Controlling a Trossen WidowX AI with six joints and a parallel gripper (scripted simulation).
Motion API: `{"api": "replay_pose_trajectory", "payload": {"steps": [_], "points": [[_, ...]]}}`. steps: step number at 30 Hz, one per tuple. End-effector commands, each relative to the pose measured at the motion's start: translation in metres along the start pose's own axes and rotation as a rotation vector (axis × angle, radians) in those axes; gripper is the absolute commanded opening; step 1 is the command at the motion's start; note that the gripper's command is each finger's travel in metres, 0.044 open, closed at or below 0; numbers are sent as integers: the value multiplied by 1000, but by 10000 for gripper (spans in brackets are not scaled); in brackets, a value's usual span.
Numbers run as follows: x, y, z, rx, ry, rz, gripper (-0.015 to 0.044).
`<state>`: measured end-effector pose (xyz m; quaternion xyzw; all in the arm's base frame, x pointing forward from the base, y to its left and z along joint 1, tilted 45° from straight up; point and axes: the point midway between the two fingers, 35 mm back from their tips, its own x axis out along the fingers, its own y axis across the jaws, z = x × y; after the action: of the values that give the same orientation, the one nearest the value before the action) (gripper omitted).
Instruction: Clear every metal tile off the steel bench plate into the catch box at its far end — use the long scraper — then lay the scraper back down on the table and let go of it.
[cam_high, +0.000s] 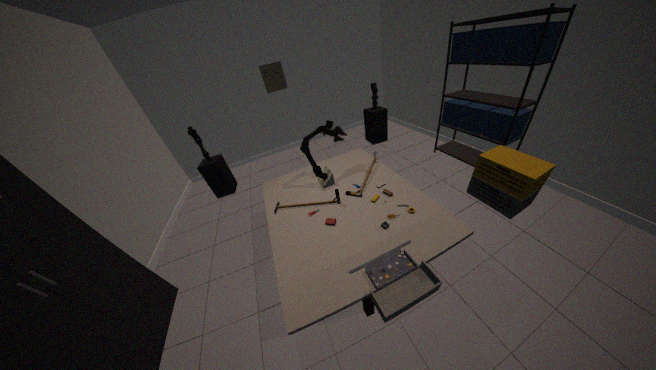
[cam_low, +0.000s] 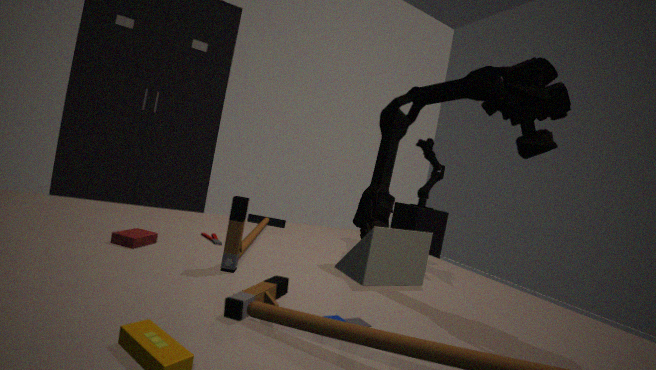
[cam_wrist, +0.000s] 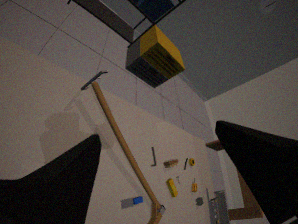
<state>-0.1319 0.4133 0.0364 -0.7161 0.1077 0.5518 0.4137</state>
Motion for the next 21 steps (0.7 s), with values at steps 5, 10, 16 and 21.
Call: {"api": "replay_pose_trajectory", "payload": {"steps": [5, 10, 16, 21], "points": [[3, 28, 14, -217, 45, -118, 440], [4, 30, 15, -234, 48, -128, 440], [11, 17, 7, -185, 71, -127, 309], [23, -2, -5, -115, 104, -125, 177]]}}
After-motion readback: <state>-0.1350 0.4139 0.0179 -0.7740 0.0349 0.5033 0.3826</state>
